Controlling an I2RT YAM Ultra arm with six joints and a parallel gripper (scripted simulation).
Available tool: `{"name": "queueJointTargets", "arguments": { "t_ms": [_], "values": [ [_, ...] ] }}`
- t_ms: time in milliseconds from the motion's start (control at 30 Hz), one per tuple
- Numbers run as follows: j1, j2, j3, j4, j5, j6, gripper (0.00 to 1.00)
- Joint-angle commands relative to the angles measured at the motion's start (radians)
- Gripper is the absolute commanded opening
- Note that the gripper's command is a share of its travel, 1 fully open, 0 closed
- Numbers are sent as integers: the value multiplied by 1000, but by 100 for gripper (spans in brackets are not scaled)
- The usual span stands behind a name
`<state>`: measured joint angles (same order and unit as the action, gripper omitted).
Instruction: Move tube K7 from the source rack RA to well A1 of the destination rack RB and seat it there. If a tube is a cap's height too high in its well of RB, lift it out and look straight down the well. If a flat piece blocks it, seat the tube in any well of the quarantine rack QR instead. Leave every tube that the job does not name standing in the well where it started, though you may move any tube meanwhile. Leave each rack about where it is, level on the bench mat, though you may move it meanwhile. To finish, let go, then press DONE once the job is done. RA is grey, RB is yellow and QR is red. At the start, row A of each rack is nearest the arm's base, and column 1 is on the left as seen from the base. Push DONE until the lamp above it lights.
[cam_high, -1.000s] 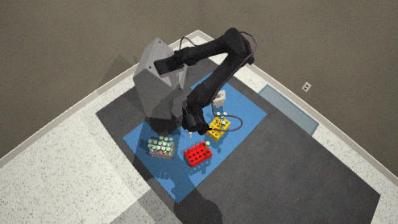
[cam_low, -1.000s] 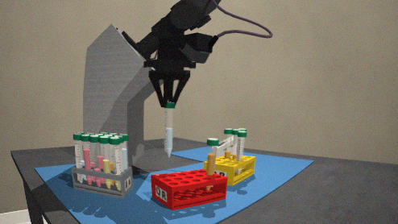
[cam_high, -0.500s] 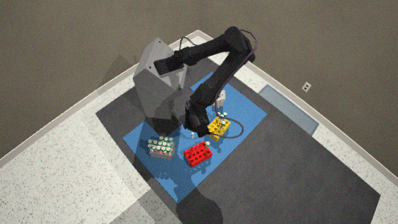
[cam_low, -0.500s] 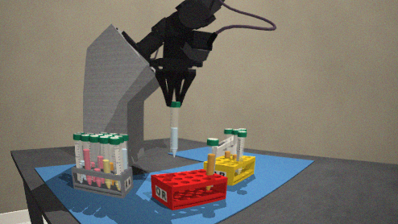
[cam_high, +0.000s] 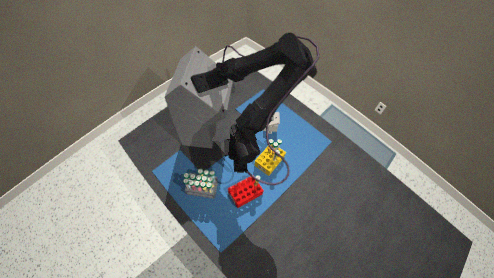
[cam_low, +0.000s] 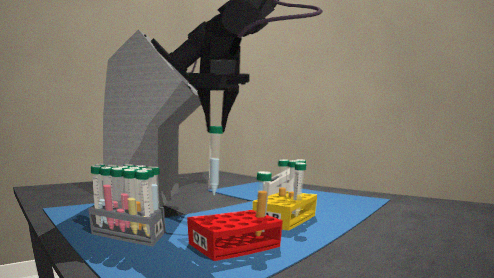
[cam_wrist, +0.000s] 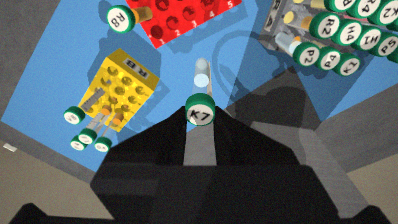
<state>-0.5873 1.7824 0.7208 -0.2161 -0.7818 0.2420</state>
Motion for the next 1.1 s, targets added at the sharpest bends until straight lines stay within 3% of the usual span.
{"name": "queueJointTargets", "arguments": {
  "t_ms": [0,233,267,867,1067],
  "values": [
    [-25,-11,33,-7,1,161,0],
    [-23,-15,29,0,5,319,0],
    [-30,24,32,-7,2,314,0],
    [-148,213,153,-57,-34,146,0],
    [-143,207,178,-74,-28,148,0]
  ]
}}
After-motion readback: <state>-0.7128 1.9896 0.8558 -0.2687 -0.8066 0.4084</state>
